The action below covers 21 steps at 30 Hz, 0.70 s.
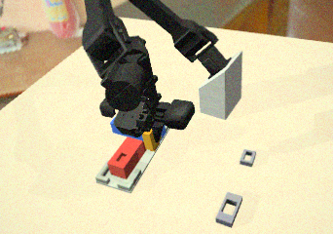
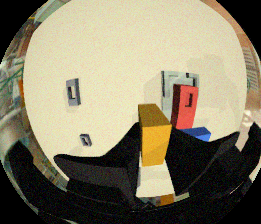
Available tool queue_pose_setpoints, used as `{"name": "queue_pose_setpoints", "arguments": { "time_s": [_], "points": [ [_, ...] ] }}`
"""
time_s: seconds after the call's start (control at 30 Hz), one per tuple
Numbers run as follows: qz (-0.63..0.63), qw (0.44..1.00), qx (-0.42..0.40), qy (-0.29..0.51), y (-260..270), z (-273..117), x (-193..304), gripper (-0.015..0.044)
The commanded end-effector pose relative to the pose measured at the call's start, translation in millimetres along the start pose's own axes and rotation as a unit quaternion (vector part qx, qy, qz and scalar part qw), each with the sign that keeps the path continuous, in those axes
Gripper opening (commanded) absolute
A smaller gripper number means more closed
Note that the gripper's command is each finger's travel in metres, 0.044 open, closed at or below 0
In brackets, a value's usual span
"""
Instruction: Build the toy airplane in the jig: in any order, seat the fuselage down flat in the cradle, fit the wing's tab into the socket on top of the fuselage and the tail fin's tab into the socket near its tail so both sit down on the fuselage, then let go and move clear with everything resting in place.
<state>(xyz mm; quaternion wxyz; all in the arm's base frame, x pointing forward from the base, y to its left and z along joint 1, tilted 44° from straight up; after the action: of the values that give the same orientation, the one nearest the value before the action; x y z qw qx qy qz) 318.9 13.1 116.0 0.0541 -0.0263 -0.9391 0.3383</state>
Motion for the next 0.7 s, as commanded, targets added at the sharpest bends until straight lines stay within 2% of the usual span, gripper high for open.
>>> {"name": "queue_pose_setpoints", "arguments": {
  "time_s": [0.0, 0.67],
  "points": [
    [0.001, 1.000, 0.005, -0.002, -14.1, 1.8, -2.8, 0.0000],
    [0.006, 1.000, 0.026, 0.005, -70.3, 13.7, -5.0, 0.0000]
  ]
}}
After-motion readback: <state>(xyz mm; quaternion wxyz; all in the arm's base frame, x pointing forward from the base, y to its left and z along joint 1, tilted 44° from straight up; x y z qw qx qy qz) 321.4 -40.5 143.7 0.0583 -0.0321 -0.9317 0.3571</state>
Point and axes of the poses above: the point midway between the two fingers, 35 mm back from their tips, its own z axis out along the fingers, its own y axis across the jaws, x = y × z, the point moved 10 cm from there along -z, back along the fingers, and after that the axes turned 2 degrees about -z, right-handed, at the moved point
